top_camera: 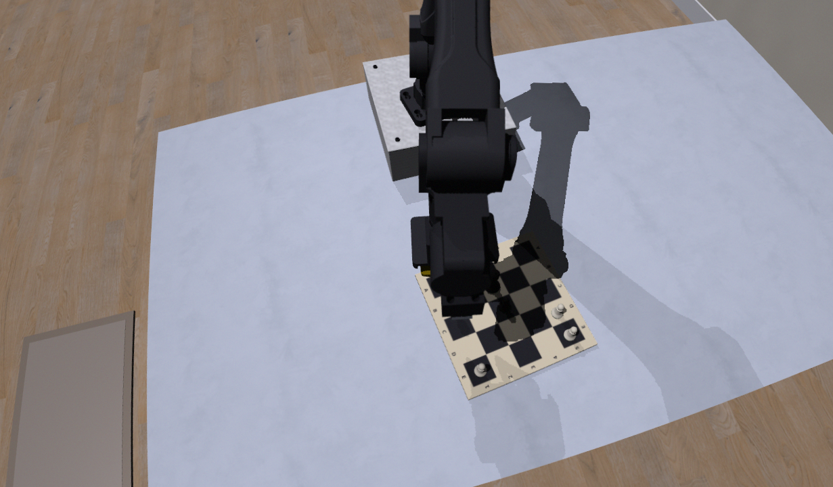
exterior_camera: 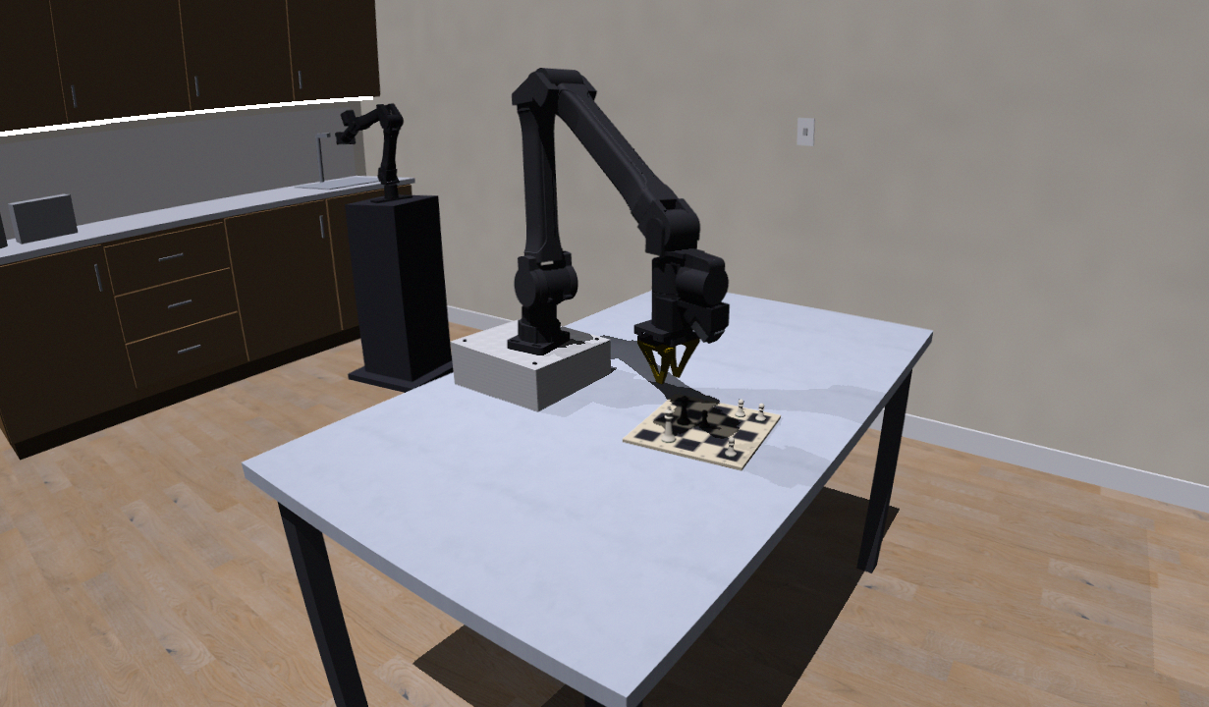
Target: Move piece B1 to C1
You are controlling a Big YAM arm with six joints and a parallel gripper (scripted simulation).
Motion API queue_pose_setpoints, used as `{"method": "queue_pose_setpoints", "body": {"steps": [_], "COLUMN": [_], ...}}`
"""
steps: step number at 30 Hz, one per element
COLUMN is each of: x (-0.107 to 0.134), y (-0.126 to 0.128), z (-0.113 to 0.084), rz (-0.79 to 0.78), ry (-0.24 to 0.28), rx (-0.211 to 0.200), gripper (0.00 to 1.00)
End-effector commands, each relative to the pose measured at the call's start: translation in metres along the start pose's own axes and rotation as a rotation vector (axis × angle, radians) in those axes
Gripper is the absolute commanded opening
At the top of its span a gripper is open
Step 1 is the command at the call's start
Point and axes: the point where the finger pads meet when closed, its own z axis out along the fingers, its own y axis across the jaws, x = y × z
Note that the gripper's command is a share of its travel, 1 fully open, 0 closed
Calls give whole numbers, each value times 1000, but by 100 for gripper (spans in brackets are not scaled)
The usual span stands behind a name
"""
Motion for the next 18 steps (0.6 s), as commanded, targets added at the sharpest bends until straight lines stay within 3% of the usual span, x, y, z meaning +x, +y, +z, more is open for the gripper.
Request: {"method": "queue_pose_setpoints", "body": {"steps": [1,7,16,18], "x": [-8,-15,-7,-17], "y": [5,5,5,5], "z": [4,7,27,24], "rz": [-5,-6,-4,-6], "ry": [-17,-31,-12,-33], "rx": [2,3,2,3], "gripper": [39,39,39,39]}}
